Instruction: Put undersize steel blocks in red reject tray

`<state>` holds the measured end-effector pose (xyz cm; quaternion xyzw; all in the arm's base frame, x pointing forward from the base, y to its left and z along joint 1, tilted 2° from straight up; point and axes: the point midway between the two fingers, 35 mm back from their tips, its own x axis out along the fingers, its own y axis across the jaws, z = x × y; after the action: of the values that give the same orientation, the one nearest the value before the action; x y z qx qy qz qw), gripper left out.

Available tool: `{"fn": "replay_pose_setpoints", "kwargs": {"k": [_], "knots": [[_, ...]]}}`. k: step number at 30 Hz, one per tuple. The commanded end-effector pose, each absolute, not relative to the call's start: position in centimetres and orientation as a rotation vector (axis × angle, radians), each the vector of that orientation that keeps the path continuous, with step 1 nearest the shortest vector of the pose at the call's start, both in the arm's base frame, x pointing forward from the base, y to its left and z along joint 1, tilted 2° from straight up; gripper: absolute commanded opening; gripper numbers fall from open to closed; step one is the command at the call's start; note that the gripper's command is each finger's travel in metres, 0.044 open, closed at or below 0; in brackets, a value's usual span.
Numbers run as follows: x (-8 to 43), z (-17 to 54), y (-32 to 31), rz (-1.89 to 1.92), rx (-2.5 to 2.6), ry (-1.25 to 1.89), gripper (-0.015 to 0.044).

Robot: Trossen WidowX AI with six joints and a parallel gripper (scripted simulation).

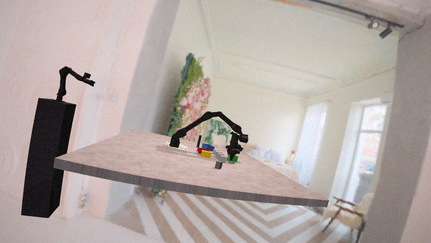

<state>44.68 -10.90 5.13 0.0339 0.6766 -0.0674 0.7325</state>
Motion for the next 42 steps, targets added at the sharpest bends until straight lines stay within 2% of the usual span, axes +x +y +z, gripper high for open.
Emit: {"fn": "replay_pose_setpoints", "kwargs": {"k": [1, 42], "knots": [[44.6, 5.5, -10.9, -0.146, 0.07, 1.478, 0.0], [43.4, 5.4, -10.7, -0.146, 0.07, 1.479, 0.0]]}}
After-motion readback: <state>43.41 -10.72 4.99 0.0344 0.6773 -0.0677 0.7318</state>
